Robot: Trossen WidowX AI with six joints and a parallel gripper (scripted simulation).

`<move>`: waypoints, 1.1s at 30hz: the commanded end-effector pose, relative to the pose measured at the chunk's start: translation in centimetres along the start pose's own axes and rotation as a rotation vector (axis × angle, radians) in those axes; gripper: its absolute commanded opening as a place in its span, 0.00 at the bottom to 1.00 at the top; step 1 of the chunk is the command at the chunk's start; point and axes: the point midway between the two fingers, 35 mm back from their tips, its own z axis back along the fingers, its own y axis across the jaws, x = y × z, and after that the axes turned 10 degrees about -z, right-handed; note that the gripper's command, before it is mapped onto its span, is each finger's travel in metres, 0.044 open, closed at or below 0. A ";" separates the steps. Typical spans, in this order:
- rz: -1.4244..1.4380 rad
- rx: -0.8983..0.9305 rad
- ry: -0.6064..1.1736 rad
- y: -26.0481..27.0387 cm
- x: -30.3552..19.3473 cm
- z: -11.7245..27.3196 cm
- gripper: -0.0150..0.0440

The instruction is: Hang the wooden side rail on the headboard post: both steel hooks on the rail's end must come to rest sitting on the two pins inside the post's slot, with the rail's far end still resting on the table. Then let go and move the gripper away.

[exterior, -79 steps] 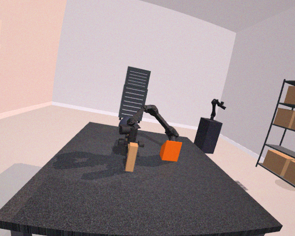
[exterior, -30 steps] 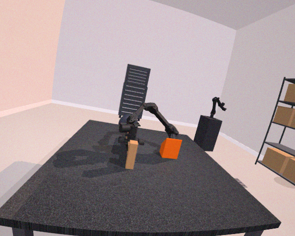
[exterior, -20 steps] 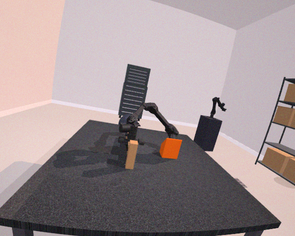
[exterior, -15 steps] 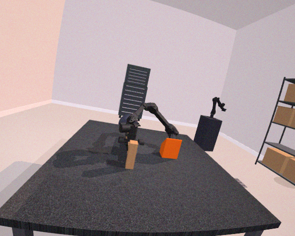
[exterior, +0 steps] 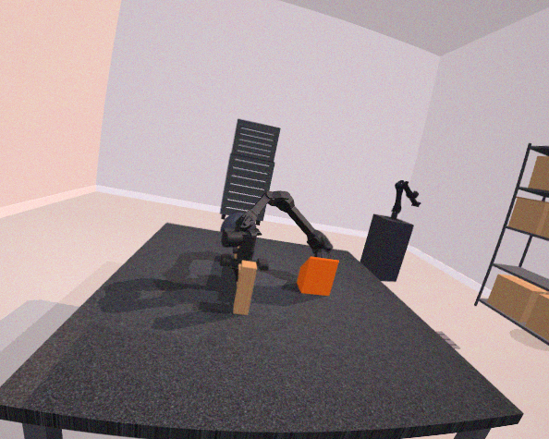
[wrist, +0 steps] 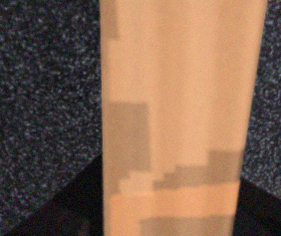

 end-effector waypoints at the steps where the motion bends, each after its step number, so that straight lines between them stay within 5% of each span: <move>1: -0.001 0.009 0.009 0.2 -0.4 0.5 0.25; 33: -0.001 0.009 0.009 0.2 -0.7 0.5 0.25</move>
